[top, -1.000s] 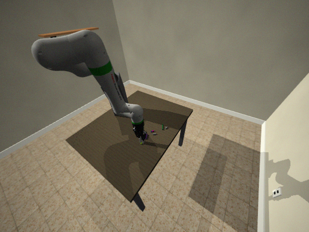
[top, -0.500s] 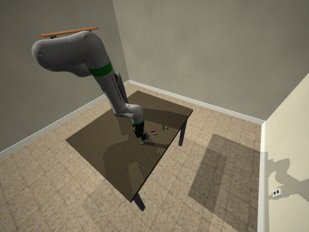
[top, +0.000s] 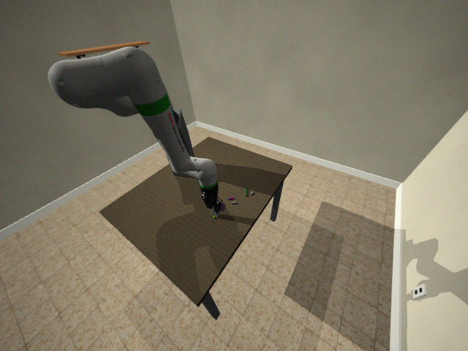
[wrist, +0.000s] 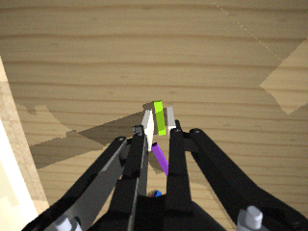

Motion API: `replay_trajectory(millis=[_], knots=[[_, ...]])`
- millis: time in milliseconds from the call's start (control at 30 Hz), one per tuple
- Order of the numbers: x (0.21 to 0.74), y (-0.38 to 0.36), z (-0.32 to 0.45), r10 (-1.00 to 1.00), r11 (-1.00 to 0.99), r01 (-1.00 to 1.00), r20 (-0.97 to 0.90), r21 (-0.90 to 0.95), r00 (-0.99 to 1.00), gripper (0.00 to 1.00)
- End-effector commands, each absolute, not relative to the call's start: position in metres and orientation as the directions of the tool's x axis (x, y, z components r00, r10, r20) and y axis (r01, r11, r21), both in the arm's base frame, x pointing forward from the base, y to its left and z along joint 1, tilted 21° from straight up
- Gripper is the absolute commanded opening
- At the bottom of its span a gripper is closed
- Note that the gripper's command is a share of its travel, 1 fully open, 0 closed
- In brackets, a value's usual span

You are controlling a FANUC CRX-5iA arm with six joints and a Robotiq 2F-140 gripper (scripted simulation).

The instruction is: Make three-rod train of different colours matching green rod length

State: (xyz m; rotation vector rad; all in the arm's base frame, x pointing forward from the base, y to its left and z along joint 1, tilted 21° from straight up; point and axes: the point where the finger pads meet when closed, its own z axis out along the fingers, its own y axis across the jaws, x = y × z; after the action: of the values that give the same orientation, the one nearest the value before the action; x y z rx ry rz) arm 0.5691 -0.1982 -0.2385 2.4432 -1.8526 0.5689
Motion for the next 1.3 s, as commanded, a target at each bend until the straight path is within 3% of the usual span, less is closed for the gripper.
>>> replay_trajectory(millis=[0, 333, 367, 1267], knots=[[0.5692, -0.1982, -0.2384, -0.927, -0.294, -0.935, 0.300, -0.199, 0.228, 0.15], [0.5692, -0.1982, -0.2384, -0.927, -0.294, -0.935, 0.300, -0.199, 0.228, 0.15], [0.5692, -0.1982, -0.2384, -0.927, -0.294, -0.935, 0.300, -0.199, 0.228, 0.03], [0.5692, -0.1982, -0.2384, -0.927, -0.294, -0.935, 0.300, -0.199, 0.228, 0.03]])
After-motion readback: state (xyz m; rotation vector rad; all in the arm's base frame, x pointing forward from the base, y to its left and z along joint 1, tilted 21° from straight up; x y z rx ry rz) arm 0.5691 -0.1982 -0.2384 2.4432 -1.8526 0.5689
